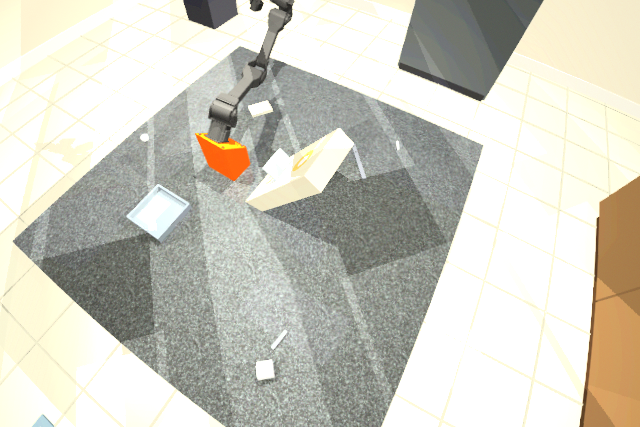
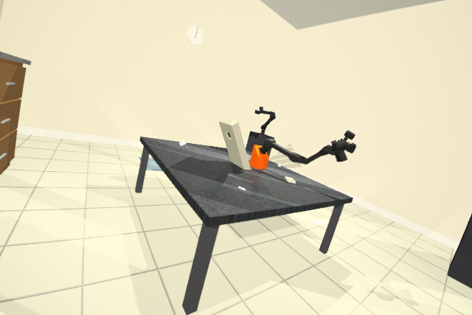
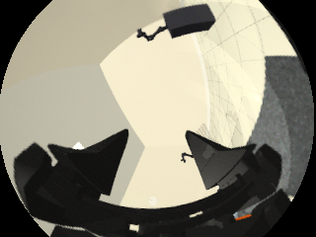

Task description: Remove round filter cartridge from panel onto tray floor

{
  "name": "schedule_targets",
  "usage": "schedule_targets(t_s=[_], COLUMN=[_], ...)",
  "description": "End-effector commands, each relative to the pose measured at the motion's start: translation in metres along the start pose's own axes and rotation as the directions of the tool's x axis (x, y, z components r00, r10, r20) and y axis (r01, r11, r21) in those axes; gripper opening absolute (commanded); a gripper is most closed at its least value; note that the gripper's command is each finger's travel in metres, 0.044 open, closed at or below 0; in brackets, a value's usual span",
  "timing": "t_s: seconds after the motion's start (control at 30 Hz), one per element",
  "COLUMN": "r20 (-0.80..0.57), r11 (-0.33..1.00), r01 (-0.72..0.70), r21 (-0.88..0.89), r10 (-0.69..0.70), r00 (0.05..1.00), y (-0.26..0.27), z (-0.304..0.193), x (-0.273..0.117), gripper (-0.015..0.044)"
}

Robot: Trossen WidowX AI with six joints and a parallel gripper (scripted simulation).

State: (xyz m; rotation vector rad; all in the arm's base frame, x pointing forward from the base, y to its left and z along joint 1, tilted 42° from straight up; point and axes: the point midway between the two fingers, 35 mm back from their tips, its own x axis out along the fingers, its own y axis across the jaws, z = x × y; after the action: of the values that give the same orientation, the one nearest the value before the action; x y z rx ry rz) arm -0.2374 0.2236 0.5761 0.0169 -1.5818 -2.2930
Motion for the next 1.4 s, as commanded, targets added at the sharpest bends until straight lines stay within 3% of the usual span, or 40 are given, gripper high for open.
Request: schedule_targets(t_s=[0.0,0.33,0.57,0.87,1.1,1.37], r20=[0.001,-0.014,-0.150,-0.403,-0.604,-0.762], r11=[1.000,0.876,0.622,0.184,-0.174,-0.495], r01=[-0.005,-0.310,-0.541,-0.751,-0.823,-0.809], r21=[-0.007,-0.370,-0.566,-0.635,-0.541,-0.318], r10=[0.006,0.329,0.567,0.750,0.761,0.641], r00=[1.000,0.944,0.810,0.525,0.237,-0.093], y=[0.002,0.118,0.186,0.237,0.240,0.206], z=[-0.001,-0.090,-0.182,-0.317,-0.421,-0.517], x=[0.000,0.001,-0.021,-0.081,-0.143,-0.220], gripper=[0.0374,0.0114,0.0114,0.0114,0.0114,0.0114])
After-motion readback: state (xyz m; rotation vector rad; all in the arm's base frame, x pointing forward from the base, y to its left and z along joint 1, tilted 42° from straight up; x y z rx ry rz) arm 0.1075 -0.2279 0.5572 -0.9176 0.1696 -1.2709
